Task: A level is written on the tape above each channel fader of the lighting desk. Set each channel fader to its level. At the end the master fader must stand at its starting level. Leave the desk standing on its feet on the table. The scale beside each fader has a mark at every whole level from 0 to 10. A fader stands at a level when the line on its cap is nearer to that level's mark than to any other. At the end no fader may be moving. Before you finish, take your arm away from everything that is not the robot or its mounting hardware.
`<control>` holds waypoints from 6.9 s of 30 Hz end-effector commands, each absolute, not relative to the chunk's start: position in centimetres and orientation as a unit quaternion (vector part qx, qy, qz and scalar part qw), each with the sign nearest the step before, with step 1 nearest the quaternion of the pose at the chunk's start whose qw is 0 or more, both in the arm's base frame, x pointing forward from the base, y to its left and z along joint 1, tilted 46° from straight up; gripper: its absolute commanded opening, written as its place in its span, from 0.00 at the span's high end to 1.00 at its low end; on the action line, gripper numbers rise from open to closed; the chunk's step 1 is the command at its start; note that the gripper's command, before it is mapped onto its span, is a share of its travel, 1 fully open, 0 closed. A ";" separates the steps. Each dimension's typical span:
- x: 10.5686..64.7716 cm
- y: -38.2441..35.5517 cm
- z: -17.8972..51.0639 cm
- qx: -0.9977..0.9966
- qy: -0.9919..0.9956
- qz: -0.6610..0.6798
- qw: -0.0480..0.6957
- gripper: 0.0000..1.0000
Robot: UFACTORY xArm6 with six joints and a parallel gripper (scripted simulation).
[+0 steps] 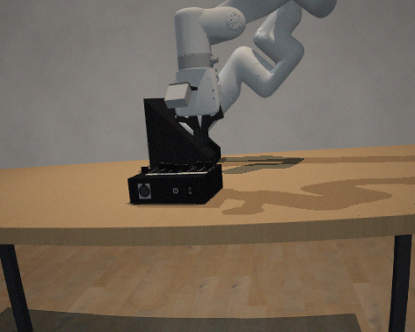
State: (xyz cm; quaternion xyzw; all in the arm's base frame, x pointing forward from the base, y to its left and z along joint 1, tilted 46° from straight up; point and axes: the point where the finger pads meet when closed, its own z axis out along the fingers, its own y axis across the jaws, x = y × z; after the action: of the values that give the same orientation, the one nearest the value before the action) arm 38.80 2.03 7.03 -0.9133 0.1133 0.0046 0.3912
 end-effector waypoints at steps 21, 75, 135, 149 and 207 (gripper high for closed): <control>38.9 2.0 7.0 -0.913 0.113 0.003 0.391 1.00; 39.1 3.7 5.4 -0.913 0.113 0.003 0.391 1.00; 39.2 3.6 5.4 -0.913 0.113 0.003 0.391 1.00; 39.2 3.6 5.4 -0.913 0.113 0.003 0.391 1.00; 39.3 4.5 4.6 -0.913 0.113 0.003 0.391 1.00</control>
State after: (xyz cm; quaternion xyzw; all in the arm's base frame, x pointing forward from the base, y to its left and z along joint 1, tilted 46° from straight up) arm 39.19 4.57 4.51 -0.9133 0.1133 0.0045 0.3912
